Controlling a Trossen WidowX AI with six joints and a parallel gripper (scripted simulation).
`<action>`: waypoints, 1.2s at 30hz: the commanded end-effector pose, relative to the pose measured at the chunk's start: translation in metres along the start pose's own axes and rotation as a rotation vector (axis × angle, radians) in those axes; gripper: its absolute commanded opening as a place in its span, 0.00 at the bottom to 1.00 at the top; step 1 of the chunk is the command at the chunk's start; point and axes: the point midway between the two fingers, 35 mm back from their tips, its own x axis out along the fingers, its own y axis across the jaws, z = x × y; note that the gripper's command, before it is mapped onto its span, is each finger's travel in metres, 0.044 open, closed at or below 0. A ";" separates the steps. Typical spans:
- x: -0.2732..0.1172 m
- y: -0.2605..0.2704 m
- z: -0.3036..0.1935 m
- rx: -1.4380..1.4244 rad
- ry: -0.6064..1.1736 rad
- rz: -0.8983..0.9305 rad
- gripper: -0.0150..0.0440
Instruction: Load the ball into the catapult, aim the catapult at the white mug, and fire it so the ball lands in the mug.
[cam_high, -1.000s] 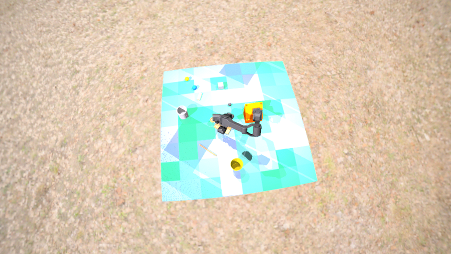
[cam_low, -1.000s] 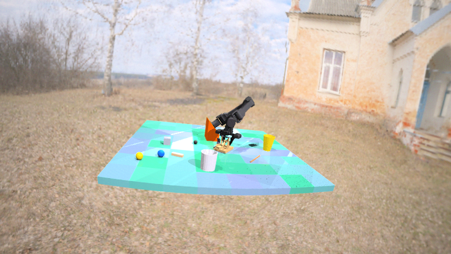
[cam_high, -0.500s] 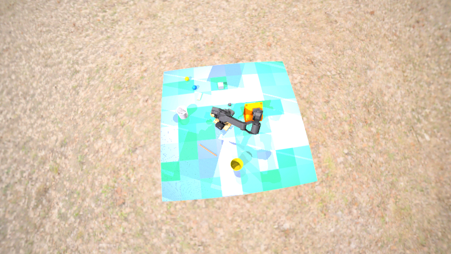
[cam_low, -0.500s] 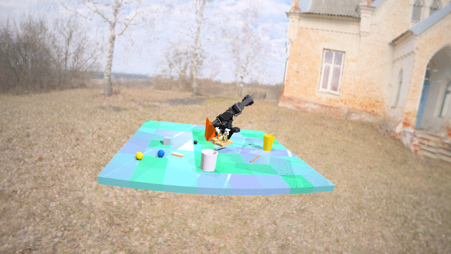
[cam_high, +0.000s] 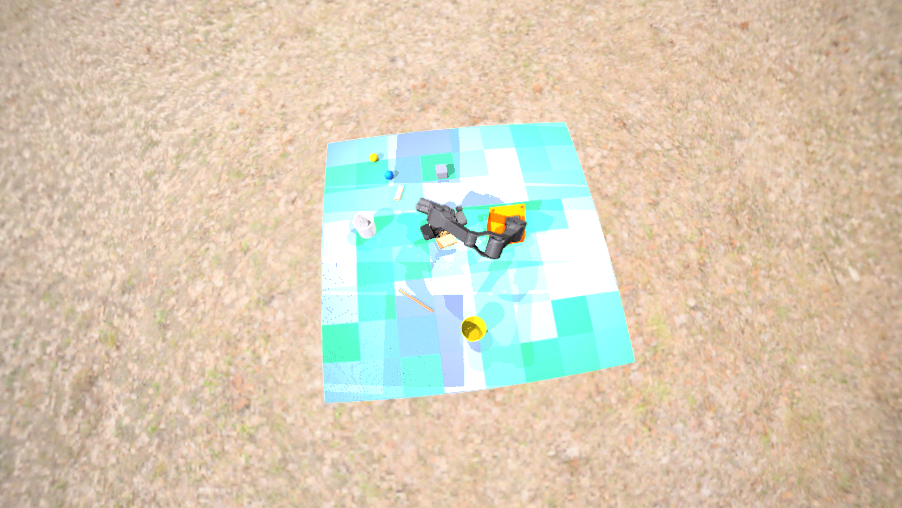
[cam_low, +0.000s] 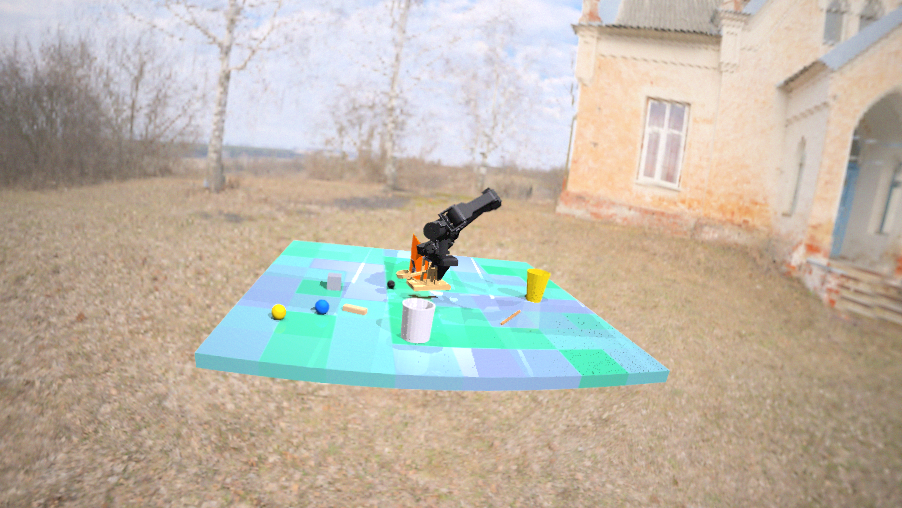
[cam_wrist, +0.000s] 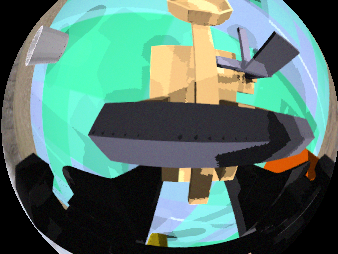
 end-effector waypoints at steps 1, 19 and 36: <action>-0.004 0.004 0.017 0.105 -0.013 0.012 0.25; 0.011 0.012 0.033 0.222 -0.011 0.014 0.25; 0.039 0.013 0.033 0.222 -0.010 0.014 0.25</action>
